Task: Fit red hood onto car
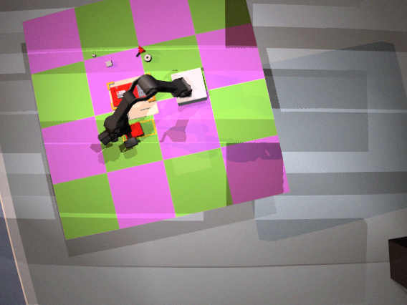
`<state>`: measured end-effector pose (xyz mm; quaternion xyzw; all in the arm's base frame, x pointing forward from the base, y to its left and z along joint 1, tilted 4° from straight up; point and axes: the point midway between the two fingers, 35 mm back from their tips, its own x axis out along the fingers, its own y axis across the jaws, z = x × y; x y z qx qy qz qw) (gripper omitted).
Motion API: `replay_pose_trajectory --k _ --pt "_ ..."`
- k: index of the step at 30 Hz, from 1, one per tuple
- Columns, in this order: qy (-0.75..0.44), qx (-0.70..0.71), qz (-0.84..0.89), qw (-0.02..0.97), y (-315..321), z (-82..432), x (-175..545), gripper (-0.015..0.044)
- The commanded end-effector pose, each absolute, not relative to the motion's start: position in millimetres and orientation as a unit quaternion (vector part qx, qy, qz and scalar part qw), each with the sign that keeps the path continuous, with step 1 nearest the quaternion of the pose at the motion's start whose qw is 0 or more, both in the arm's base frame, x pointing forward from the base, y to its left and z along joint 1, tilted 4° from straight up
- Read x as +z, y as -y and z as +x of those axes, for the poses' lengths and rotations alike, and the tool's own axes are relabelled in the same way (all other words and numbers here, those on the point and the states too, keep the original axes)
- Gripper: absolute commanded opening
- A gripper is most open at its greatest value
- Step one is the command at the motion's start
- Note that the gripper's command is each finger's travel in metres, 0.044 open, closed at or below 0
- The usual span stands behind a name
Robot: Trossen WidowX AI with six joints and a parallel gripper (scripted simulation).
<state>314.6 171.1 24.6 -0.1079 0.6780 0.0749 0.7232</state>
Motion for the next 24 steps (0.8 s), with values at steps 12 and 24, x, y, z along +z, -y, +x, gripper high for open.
replay_pose_trajectory --k 12,24 --pt "-0.679 0.075 -0.106 0.723 -170.6 314.1 10.4 0.044" --pt "-0.679 0.075 -0.106 0.723 -169.5 313.9 0.1 0.044"
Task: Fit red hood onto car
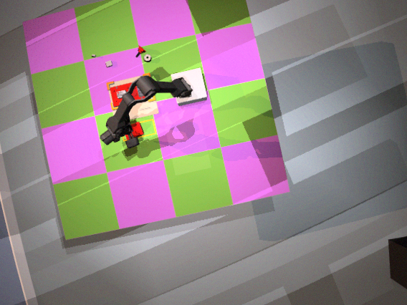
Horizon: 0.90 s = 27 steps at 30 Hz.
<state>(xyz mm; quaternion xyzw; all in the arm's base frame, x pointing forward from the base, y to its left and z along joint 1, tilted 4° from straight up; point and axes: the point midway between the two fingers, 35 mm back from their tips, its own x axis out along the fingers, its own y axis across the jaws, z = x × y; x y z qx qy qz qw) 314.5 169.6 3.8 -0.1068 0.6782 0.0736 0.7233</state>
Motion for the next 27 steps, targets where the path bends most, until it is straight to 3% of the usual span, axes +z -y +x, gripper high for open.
replay_pose_trajectory --k 1,27 --pt "-0.679 0.075 -0.106 0.723 -169.4 313.9 -0.7 0.044" --pt "-0.679 0.075 -0.106 0.723 -168.5 314.2 -14.6 0.044"
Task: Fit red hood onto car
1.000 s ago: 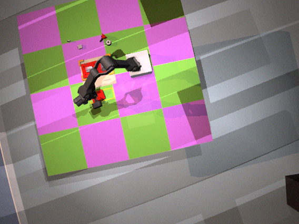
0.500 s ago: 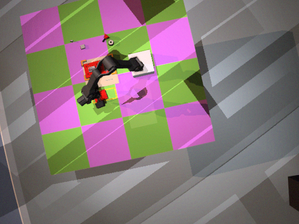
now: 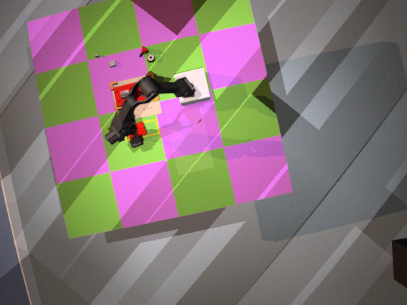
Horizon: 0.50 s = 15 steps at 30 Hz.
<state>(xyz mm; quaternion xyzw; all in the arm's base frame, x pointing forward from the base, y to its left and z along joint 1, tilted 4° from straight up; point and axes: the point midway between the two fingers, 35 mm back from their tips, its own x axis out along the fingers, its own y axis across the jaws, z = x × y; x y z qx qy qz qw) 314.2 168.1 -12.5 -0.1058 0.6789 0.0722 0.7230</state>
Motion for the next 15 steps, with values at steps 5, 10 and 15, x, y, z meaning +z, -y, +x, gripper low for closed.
replay_pose_trajectory --k 5,10,15 --pt "-0.679 0.075 -0.106 0.723 -168.4 314.4 -17.0 0.044" --pt "-0.679 0.075 -0.106 0.723 -168.2 314.5 -19.5 0.044" --pt "-0.679 0.075 -0.106 0.723 -168.1 314.7 -22.0 0.044"
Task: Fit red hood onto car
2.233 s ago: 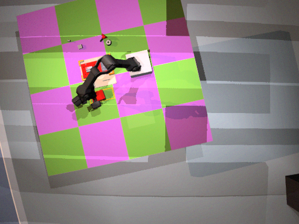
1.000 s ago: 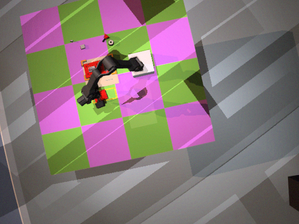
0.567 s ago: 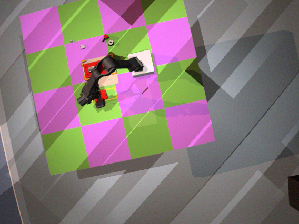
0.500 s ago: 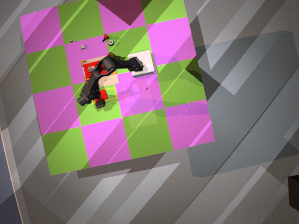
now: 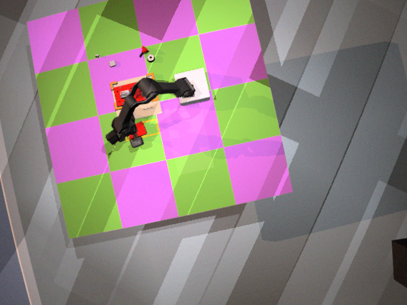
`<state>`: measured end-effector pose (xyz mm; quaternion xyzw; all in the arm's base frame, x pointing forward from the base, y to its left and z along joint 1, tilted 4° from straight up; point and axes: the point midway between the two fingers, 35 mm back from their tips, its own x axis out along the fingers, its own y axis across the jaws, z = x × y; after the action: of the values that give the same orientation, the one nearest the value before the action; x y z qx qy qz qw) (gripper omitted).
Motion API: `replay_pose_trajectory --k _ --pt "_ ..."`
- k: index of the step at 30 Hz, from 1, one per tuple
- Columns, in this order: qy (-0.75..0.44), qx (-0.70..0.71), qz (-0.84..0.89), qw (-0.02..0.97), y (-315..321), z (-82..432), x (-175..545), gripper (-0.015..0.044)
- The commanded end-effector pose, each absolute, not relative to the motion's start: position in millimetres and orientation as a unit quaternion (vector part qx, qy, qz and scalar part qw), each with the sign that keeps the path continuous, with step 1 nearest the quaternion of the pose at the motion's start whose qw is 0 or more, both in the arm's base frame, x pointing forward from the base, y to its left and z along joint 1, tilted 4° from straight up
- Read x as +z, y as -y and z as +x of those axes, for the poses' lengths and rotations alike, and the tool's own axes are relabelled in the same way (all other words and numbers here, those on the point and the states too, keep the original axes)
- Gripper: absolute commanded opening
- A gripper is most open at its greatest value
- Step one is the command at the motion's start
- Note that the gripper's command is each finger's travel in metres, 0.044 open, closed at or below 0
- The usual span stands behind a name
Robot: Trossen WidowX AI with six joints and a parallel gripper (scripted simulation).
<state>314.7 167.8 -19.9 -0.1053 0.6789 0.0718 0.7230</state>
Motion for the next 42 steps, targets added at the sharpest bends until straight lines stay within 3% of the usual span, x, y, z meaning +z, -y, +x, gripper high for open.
replay_pose_trajectory --k 1,9,13,22,33,42 --pt "-0.679 0.075 -0.106 0.723 -168.1 314.7 -22.5 0.044" --pt "-0.679 0.075 -0.106 0.723 -167.9 314.9 -26.4 0.044" --pt "-0.679 0.072 -0.105 0.723 -167.6 314.9 -24.3 0.0335" --pt "-0.679 0.072 -0.105 0.723 -167.6 314.9 -24.3 0.0275" --pt "-0.679 0.071 -0.106 0.723 -168.0 313.7 -5.3 0.0" --pt "-0.679 0.071 -0.106 0.723 -169.5 311.4 30.7 0.0"
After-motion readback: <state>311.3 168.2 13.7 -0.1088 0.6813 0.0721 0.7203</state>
